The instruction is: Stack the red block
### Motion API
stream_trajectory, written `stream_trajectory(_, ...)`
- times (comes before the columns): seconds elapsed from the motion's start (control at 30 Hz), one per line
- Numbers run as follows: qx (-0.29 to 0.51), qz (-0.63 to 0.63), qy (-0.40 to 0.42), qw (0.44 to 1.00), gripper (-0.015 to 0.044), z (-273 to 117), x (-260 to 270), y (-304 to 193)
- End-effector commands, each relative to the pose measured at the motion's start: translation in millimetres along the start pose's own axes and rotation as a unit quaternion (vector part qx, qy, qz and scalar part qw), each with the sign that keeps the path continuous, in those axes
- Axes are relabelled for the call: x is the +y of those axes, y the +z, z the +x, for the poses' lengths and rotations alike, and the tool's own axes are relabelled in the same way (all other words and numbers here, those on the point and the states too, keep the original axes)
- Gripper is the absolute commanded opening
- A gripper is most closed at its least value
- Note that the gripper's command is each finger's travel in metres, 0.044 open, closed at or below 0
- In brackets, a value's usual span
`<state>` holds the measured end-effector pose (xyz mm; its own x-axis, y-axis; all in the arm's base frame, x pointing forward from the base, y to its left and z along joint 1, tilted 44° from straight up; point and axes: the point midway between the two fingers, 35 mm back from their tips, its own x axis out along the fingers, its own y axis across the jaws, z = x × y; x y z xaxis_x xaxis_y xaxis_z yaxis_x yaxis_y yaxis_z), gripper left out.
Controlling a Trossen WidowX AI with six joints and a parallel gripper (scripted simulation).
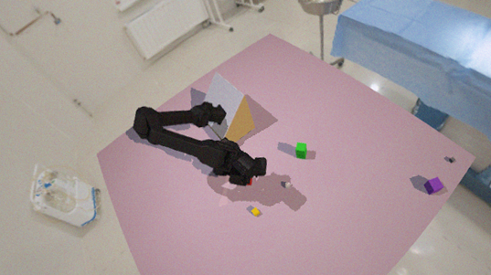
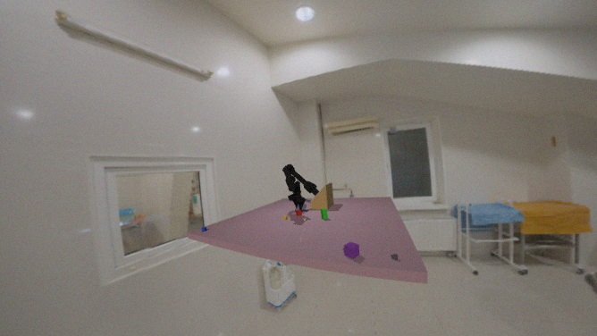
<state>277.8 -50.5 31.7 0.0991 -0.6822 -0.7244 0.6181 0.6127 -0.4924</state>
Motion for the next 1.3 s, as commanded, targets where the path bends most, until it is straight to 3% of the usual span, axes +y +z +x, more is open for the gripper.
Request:
stream_trajectory(0.0, -0.001, -0.004, -0.002, 1.0, 0.044, 4.8, -0.3, -0.8)
stream_trajectory(0.77, -0.002, -0.004, -0.002, 1.0, 0.044, 41.8, -1.5, -1.1)
stream_trajectory(1.23, -0.002, -0.004, -0.003, 1.0, 0.044, 42.6, -1.6, -1.2)
stream_trajectory(1.27, -0.002, -0.004, -0.003, 1.0, 0.0414, 42.6, -1.6, -1.2)
